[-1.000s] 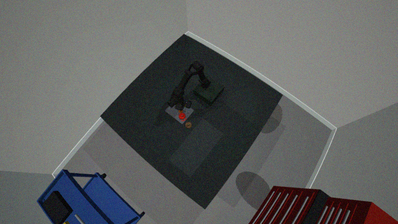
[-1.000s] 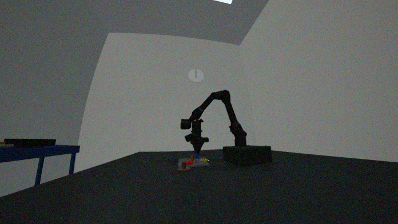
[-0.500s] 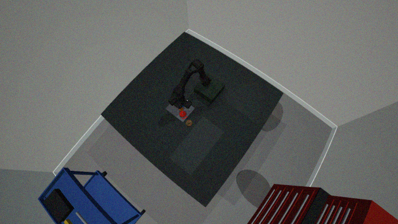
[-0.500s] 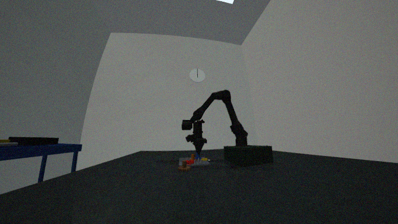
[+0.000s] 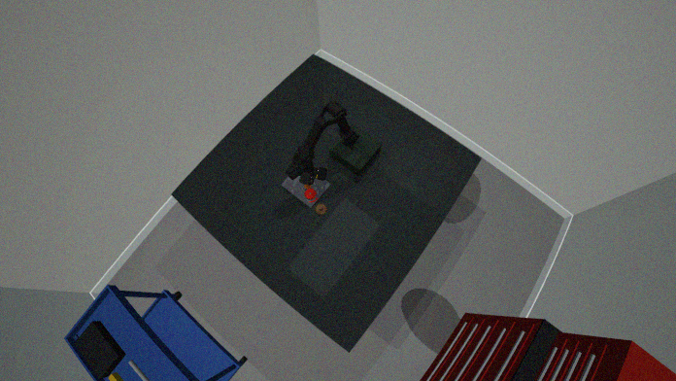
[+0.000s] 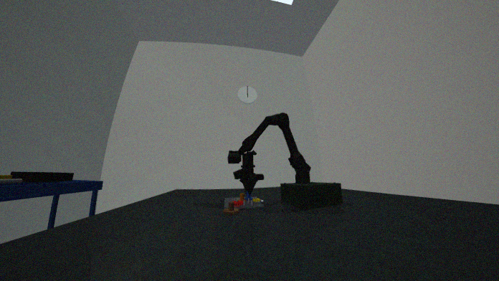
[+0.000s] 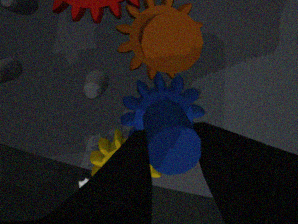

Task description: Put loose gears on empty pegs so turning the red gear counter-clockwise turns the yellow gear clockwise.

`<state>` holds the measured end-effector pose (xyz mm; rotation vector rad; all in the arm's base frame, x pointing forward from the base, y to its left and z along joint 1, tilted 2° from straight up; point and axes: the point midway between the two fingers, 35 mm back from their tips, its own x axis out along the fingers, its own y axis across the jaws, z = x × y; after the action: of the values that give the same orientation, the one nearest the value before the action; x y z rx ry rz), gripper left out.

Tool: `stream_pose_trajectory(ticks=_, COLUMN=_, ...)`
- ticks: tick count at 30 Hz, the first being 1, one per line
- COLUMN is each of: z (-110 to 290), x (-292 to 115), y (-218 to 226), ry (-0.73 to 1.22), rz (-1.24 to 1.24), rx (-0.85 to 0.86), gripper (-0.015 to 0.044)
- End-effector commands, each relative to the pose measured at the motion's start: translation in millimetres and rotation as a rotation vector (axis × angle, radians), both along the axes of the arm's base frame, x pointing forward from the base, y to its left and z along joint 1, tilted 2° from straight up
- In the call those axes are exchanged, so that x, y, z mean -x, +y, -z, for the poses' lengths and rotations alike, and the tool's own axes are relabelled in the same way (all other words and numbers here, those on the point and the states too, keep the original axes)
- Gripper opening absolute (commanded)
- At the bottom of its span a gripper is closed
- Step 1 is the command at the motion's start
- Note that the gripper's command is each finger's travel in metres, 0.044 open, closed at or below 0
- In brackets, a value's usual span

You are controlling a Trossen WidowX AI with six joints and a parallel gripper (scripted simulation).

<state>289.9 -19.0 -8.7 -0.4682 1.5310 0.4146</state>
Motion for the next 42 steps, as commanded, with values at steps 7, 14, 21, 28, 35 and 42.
stream_pose_trajectory(ticks=7, z=2.8, x=-0.3, y=-0.9, ry=0.004, rz=-0.110, rx=0.001, gripper=0.0000)
stream_pose_trajectory(ticks=14, z=4.6, x=-0.3, y=-0.1, ry=0.000, rz=0.024, rx=0.000, gripper=0.0000)
stream_pose_trajectory(ticks=21, z=1.3, x=0.3, y=-0.4, ry=-0.003, rz=0.117, rx=0.000, gripper=0.0131)
stream_pose_trajectory(ticks=28, z=-15.8, x=-0.5, y=0.1, ry=-0.004, rz=0.129, rx=0.000, gripper=0.0140)
stream_pose_trajectory(ticks=35, z=-38.2, x=2.1, y=1.1, ry=0.004, rz=0.126, rx=-0.001, gripper=0.0166)
stream_pose_trajectory(ticks=42, z=-85.1, x=6.5, y=2.8, ry=0.004, rz=0.126, rx=-0.001, gripper=0.0350)
